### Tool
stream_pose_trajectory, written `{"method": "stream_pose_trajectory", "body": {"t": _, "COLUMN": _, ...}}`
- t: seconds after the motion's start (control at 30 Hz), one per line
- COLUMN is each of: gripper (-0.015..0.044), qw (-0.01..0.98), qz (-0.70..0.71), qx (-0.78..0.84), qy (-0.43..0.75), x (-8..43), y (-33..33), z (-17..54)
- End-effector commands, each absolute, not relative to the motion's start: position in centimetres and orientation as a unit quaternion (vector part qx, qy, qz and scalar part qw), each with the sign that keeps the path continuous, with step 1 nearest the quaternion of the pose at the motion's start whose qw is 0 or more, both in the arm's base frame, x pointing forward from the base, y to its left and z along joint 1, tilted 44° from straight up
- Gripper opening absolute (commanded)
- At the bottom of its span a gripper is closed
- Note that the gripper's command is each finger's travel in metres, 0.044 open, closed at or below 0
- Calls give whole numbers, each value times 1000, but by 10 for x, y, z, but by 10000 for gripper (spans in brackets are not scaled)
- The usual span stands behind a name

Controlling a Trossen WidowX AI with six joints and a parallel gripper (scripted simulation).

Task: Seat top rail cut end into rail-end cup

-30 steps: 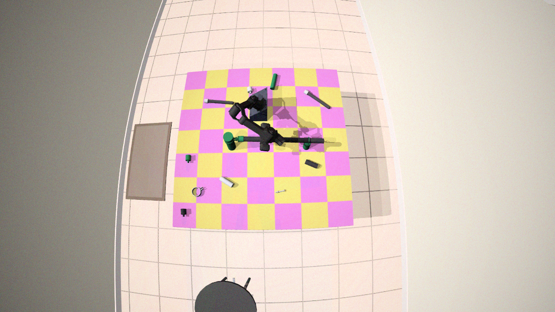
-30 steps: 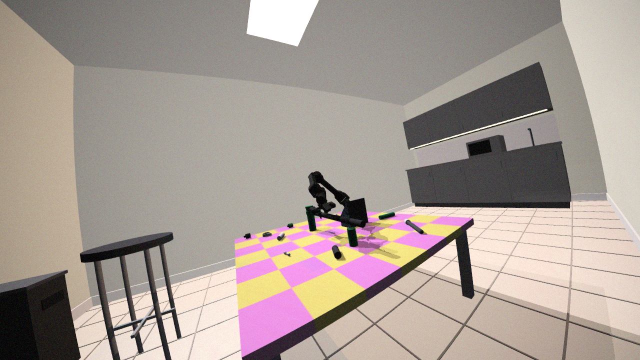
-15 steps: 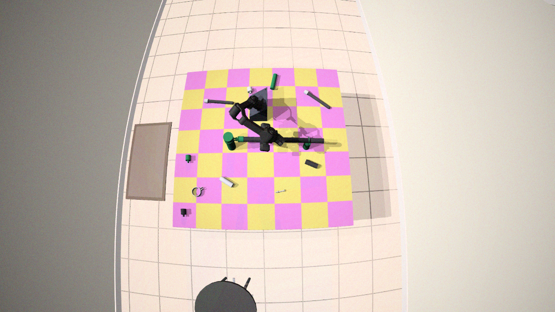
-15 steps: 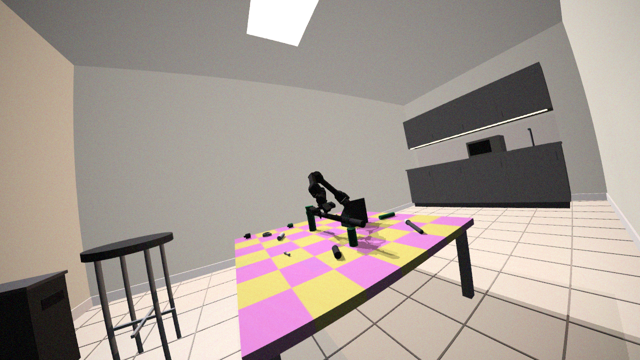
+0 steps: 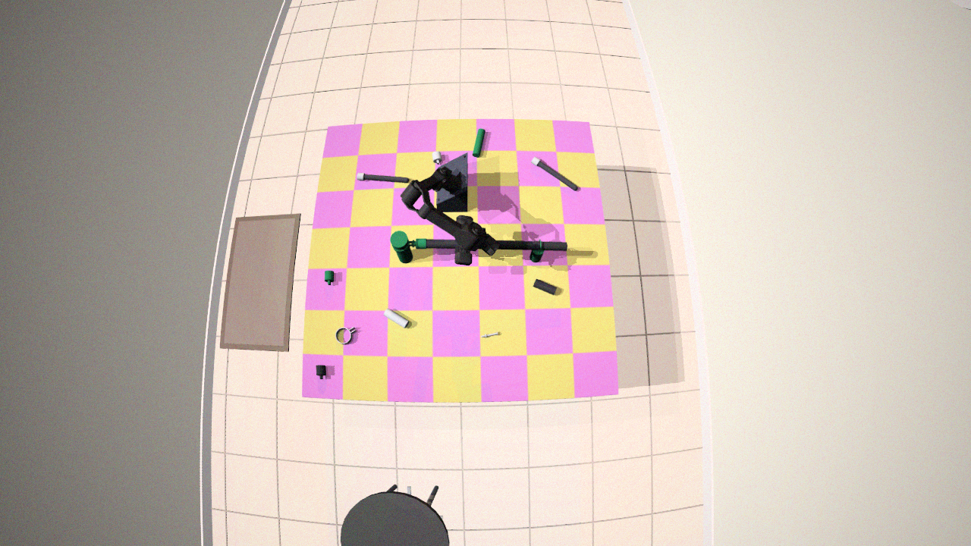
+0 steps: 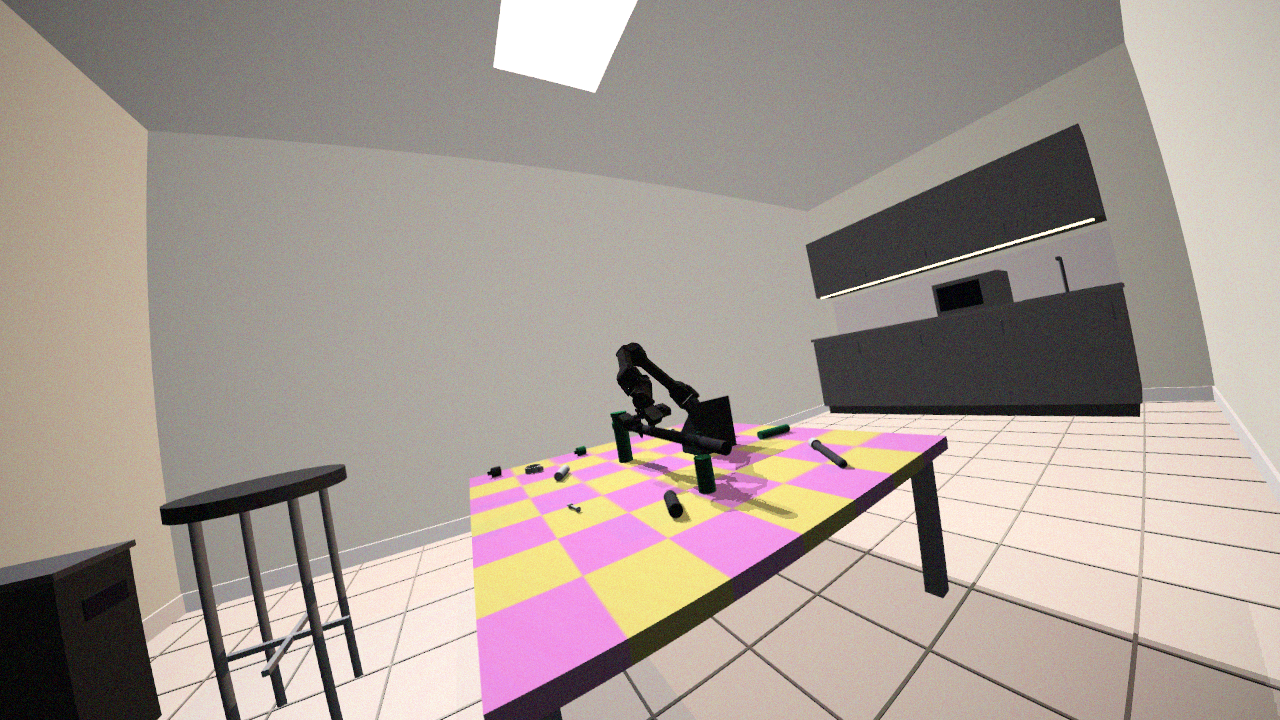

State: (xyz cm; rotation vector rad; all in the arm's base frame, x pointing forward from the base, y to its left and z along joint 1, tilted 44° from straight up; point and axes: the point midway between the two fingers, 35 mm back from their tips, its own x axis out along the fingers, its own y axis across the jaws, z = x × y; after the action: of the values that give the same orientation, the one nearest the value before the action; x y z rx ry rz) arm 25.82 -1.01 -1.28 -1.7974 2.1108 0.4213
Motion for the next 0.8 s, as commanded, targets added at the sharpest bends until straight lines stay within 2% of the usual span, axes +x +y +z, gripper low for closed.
{"method": "stream_pose_trajectory", "body": {"t": 0.0, "gripper": 0, "qw": 168, "qz": 148, "qx": -632, "qy": 742, "x": 258, "y": -10, "z": -13}}
{"method": "stream_pose_trajectory", "body": {"t": 0.77, "gripper": 0, "qw": 168, "qz": 148, "qx": -632, "qy": 742, "x": 258, "y": -15, "z": -2}}
